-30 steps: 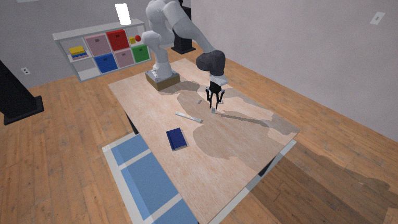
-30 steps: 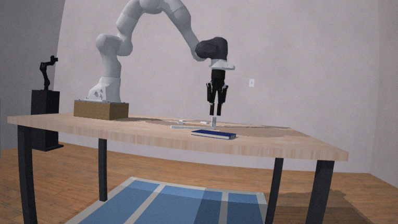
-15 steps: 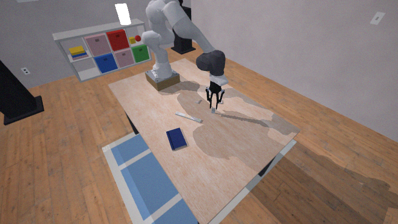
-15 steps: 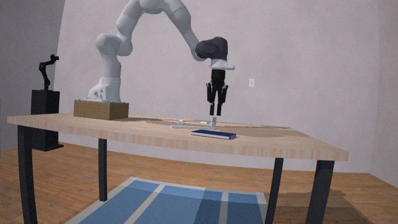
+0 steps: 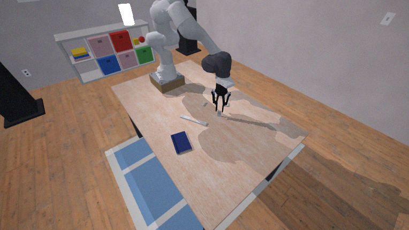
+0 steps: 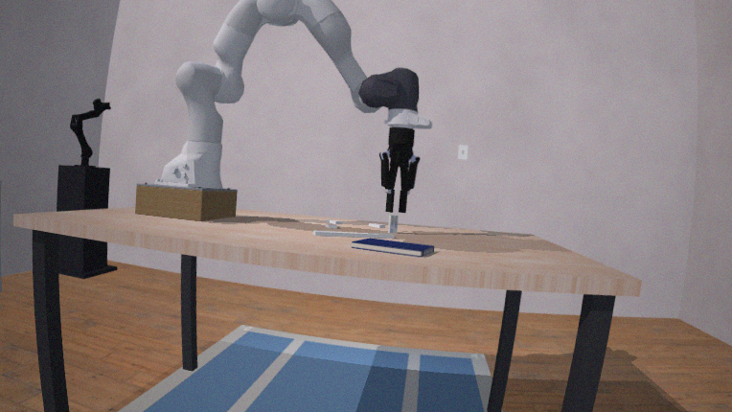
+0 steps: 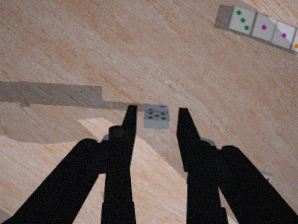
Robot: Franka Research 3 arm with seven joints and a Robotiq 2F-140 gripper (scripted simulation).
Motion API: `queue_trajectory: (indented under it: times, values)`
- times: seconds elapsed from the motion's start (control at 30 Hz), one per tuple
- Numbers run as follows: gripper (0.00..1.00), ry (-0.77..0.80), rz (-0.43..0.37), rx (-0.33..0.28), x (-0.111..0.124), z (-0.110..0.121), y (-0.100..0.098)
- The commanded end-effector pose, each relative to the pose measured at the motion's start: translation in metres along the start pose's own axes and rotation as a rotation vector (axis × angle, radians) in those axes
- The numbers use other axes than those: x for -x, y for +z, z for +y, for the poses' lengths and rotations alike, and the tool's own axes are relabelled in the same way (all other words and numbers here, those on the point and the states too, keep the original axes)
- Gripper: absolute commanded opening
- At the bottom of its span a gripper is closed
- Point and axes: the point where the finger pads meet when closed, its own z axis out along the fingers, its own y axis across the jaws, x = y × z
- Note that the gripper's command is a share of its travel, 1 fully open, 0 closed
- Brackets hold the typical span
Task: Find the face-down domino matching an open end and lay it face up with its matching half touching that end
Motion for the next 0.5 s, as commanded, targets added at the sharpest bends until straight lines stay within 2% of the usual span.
queue_trajectory:
  times: [0.0, 0.47]
  values:
    - [0.33, 0.002, 0.002, 0.000, 0.000, 0.000, 0.001]
    - [0.33, 0.002, 0.002, 0.000, 0.000, 0.000, 0.013]
